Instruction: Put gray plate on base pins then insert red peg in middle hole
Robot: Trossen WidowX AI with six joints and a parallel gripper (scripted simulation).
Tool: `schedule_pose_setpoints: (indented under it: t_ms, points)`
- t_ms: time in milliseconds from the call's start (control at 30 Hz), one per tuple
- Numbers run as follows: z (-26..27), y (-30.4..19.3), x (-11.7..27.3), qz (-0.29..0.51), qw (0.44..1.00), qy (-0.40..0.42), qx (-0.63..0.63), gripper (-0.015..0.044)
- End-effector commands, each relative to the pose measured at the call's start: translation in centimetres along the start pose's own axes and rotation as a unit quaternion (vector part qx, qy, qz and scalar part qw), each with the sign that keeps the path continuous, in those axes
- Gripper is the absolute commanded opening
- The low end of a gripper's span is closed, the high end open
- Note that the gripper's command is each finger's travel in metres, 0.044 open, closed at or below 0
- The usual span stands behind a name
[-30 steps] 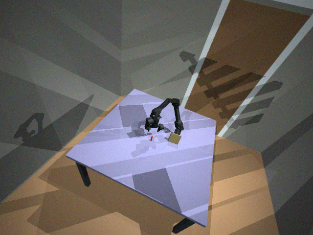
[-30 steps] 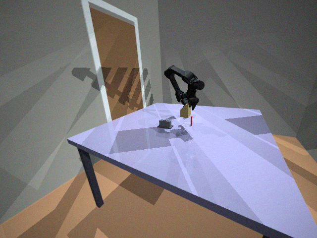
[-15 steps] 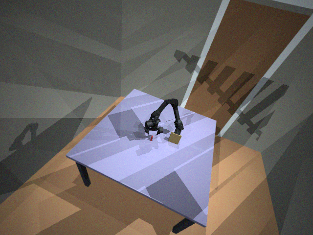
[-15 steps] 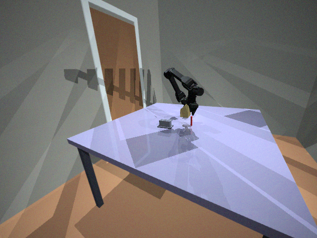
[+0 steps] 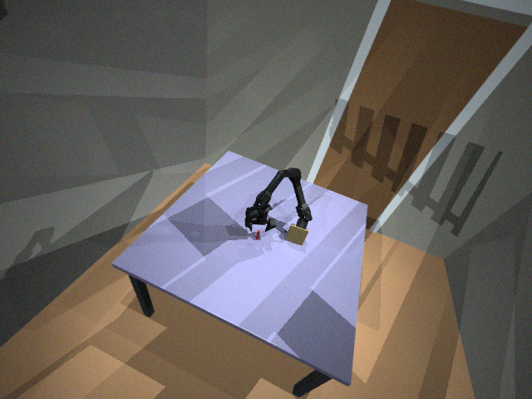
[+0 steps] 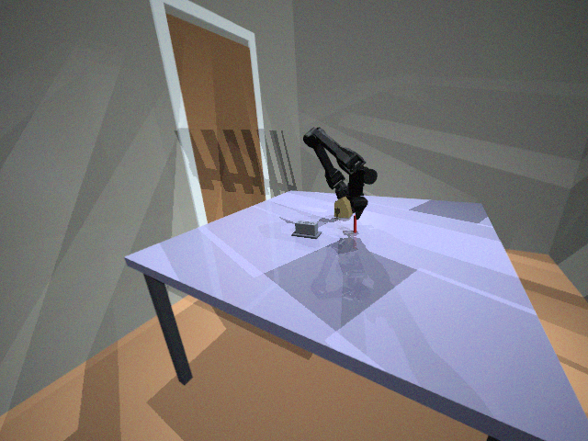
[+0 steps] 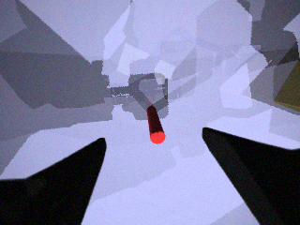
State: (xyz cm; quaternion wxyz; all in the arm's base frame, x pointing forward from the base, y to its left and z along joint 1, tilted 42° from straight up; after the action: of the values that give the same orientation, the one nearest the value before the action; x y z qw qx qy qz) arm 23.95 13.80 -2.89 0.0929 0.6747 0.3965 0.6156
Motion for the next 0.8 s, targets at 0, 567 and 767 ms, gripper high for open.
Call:
schedule_pose_setpoints:
  t_ms: [0, 567, 767]
  points:
    - [-0.1, 0.0, -0.6, -0.003, 1.0, -0.001, 0.005, 0.044]
    - [-0.2, 0.0, -3.4, -0.004, 1.0, -0.001, 0.004, 0.044]
    - [-0.3, 0.0, -3.8, -0.005, 1.0, -0.001, 0.004, 0.0387]
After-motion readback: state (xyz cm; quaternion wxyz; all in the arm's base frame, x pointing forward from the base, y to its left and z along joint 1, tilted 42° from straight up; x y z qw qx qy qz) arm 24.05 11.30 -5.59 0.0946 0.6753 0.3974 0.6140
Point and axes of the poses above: the point midway between the two fingers, 35 mm back from their tips, its own x axis back along the fingers, its own z axis across the jaws, y = z × x, the point moved 6 cm from there along x, back along the fingers, and after that the axes turned 1 degree about -x, right-handed, at the moved point
